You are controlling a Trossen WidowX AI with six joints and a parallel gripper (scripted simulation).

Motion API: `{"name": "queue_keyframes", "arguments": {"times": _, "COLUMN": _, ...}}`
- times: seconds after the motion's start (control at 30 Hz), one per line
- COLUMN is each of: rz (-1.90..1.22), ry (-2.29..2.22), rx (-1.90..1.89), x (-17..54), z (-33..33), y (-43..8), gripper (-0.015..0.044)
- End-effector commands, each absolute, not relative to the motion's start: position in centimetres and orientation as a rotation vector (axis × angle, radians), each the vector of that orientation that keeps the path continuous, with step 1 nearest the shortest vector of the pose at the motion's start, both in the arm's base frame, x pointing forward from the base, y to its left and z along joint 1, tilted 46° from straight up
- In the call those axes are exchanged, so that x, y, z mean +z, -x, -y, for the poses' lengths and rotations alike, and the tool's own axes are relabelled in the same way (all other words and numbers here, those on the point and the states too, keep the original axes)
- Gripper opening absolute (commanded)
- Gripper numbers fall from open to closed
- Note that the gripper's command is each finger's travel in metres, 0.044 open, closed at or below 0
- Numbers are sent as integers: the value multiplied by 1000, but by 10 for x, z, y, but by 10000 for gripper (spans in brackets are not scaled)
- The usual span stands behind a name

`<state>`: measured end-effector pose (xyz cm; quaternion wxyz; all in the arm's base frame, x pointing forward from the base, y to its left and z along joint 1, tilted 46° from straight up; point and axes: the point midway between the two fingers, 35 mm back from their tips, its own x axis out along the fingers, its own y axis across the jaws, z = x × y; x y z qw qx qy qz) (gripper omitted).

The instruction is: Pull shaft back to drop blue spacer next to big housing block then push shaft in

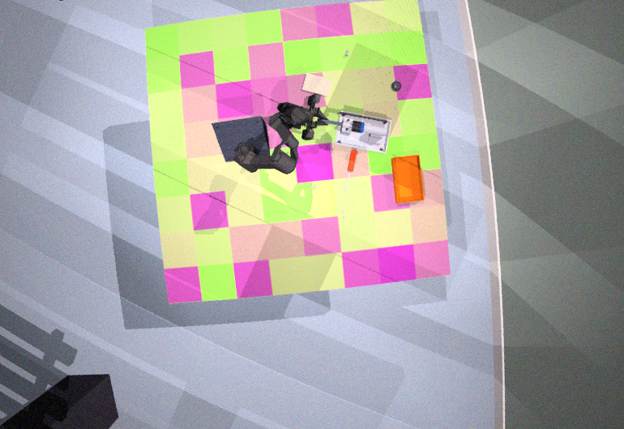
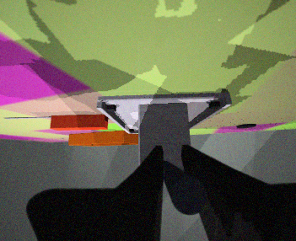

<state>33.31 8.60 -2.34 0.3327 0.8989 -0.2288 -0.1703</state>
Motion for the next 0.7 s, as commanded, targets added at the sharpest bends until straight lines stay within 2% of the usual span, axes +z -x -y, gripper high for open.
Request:
{"name": "queue_keyframes", "arguments": {"times": 0.0, "rz": 601, "ry": -2350, "rx": -444, "x": -24, "z": -86, "y": -332, "gripper": 0}}
{"name": "queue_keyframes", "arguments": {"times": 0.67, "rz": 601, "ry": -2350, "rx": -444, "x": -24, "z": -86, "y": -330, "gripper": 0}}
